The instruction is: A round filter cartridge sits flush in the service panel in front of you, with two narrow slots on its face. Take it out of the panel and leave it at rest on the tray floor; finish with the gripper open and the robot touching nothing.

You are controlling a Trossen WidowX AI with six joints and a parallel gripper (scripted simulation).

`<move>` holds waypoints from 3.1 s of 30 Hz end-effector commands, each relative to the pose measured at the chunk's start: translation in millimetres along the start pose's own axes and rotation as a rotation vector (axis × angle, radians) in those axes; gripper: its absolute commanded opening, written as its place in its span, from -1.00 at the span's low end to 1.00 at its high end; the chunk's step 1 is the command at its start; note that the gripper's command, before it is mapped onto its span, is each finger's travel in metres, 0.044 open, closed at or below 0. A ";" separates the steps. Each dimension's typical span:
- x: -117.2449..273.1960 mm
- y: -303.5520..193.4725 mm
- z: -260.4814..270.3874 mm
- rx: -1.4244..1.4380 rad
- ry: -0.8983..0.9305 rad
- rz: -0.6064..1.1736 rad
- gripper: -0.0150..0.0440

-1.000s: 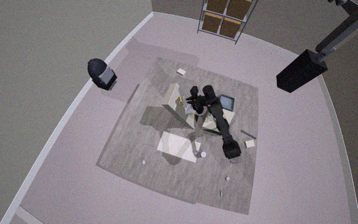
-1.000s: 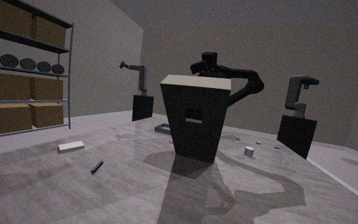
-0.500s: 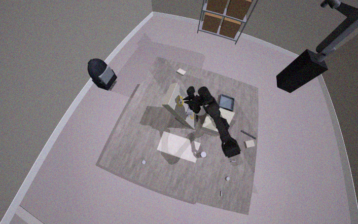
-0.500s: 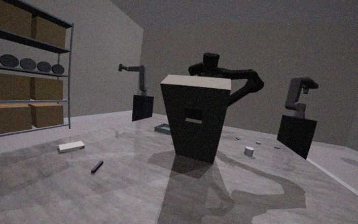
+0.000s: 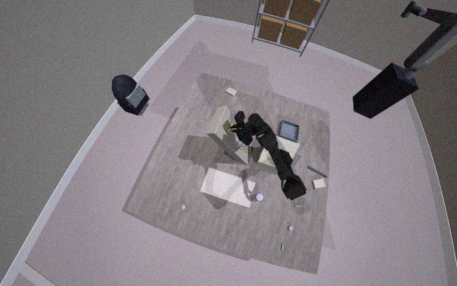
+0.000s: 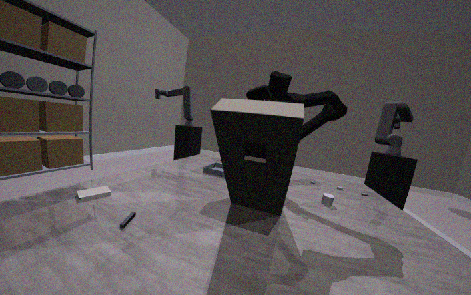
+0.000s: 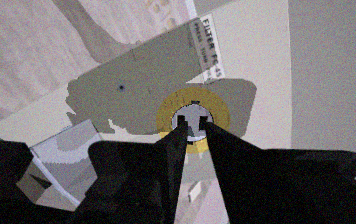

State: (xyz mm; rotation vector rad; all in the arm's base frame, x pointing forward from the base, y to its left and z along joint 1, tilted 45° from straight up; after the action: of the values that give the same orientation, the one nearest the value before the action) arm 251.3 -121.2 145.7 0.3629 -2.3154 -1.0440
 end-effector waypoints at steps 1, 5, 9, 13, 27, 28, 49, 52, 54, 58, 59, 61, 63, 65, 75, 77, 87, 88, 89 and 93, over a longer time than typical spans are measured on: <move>-3.1 -1.5 3.9 -0.013 0.007 0.003 -0.19; -3.1 -2.3 6.0 -0.013 0.007 0.003 -0.19; -3.0 -2.7 7.2 -0.013 0.007 0.003 -0.19; -3.0 -2.7 7.3 -0.013 0.007 0.003 -0.19; -2.9 -2.1 5.1 -0.013 0.007 0.003 -0.19; -2.9 -2.1 4.9 -0.013 0.007 0.003 -0.19; -5.9 -1.5 3.8 -0.013 0.007 0.002 -0.19; -5.9 -1.4 3.8 -0.013 0.007 0.002 -0.19; -6.7 -1.4 3.8 -0.013 0.007 0.002 -0.19; -9.5 -1.3 3.9 -0.013 0.007 0.002 -0.19; -9.5 -1.3 3.9 -0.013 0.007 0.002 -0.19; -9.5 -1.3 3.9 -0.013 0.007 0.002 -0.19; -9.5 -1.3 3.9 -0.013 0.007 0.002 -0.19; -9.8 -1.3 3.9 -0.013 0.007 0.002 -0.19; -16.8 -1.3 3.9 -0.013 0.007 0.002 -0.19; -17.3 -1.3 3.9 -0.013 0.007 0.002 -0.19; -20.8 -1.3 4.0 -0.013 0.006 0.002 -0.19; -21.0 -1.3 4.0 -0.013 0.006 0.002 -0.19; -21.3 -1.3 4.0 -0.013 0.006 0.002 -0.19; -22.8 -1.3 4.0 -0.013 0.006 0.002 -0.19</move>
State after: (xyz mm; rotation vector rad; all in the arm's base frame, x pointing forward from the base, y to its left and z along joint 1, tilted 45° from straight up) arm 263.3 -112.7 136.3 0.3621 -2.3066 -1.0617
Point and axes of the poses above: the point midway between the two fingers, 35 mm back from their tips, its own x axis back along the fingers, its own z axis across the jaws, y = z × x, the point moved 10 cm from there along x, back along the fingers, and after that the axes turned 15 degrees about x, right-handed, at the moved point
